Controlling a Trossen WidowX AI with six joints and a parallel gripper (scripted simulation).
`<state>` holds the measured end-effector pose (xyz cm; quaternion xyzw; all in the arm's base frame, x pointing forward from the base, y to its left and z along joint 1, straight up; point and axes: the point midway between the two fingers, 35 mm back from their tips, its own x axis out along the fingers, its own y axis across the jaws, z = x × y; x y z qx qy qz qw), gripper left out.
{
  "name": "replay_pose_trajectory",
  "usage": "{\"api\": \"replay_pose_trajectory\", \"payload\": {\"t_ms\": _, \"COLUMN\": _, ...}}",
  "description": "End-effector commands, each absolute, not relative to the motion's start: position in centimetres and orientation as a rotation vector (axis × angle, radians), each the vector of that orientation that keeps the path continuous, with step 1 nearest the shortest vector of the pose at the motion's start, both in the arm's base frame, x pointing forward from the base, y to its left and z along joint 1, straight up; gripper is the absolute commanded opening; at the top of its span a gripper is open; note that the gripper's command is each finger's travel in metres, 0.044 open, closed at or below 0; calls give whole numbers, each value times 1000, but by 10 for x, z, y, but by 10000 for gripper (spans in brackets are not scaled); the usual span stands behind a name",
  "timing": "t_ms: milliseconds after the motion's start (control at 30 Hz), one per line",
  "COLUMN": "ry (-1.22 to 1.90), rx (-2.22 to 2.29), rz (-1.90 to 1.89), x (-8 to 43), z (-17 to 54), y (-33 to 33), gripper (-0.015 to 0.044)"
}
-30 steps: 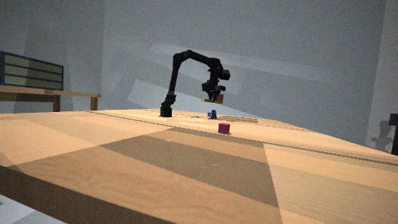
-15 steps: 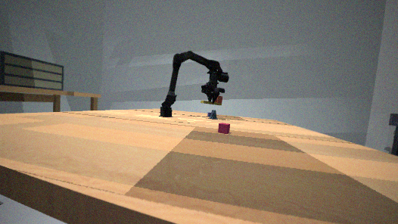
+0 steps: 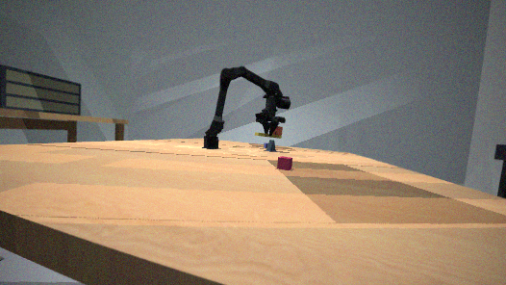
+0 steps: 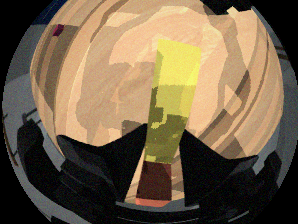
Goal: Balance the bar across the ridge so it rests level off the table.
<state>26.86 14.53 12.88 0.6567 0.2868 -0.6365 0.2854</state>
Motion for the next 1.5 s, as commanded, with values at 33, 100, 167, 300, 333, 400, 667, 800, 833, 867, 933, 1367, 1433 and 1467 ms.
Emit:
{"api": "replay_pose_trajectory", "payload": {"t_ms": 33, "ry": 768, "rx": 1757, "rz": -1699, "x": 269, "z": 122, "y": 145, "gripper": 0}}
{"api": "replay_pose_trajectory", "payload": {"t_ms": 100, "ry": 768, "rx": 1757, "rz": -1699, "x": 269, "z": 122, "y": 145, "gripper": 0}}
{"api": "replay_pose_trajectory", "payload": {"t_ms": 167, "ry": 768, "rx": 1757, "rz": -1699, "x": 269, "z": 122, "y": 145, "gripper": 0}}
{"api": "replay_pose_trajectory", "payload": {"t_ms": 300, "ry": 768, "rx": 1757, "rz": -1699, "x": 269, "z": 122, "y": 145, "gripper": 0}}
{"api": "replay_pose_trajectory", "payload": {"t_ms": 333, "ry": 768, "rx": 1757, "rz": -1699, "x": 269, "z": 123, "y": 145, "gripper": 0}}
{"api": "replay_pose_trajectory", "payload": {"t_ms": 400, "ry": 768, "rx": 1757, "rz": -1699, "x": 269, "z": 122, "y": 145, "gripper": 0}}
{"api": "replay_pose_trajectory", "payload": {"t_ms": 667, "ry": 768, "rx": 1757, "rz": -1699, "x": 269, "z": 122, "y": 145, "gripper": 0}}
{"api": "replay_pose_trajectory", "payload": {"t_ms": 800, "ry": 768, "rx": 1757, "rz": -1699, "x": 269, "z": 121, "y": 145, "gripper": 0}}
{"api": "replay_pose_trajectory", "payload": {"t_ms": 833, "ry": 768, "rx": 1757, "rz": -1699, "x": 269, "z": 121, "y": 145, "gripper": 0}}
{"api": "replay_pose_trajectory", "payload": {"t_ms": 867, "ry": 768, "rx": 1757, "rz": -1699, "x": 269, "z": 121, "y": 145, "gripper": 0}}
{"api": "replay_pose_trajectory", "payload": {"t_ms": 933, "ry": 768, "rx": 1757, "rz": -1699, "x": 269, "z": 121, "y": 145, "gripper": 0}}
{"api": "replay_pose_trajectory", "payload": {"t_ms": 1367, "ry": 768, "rx": 1757, "rz": -1699, "x": 269, "z": 120, "y": 145, "gripper": 0}}
{"api": "replay_pose_trajectory", "payload": {"t_ms": 1433, "ry": 768, "rx": 1757, "rz": -1699, "x": 269, "z": 120, "y": 145, "gripper": 0}}
{"api": "replay_pose_trajectory", "payload": {"t_ms": 1467, "ry": 768, "rx": 1757, "rz": -1699, "x": 269, "z": 120, "y": 145, "gripper": 0}}
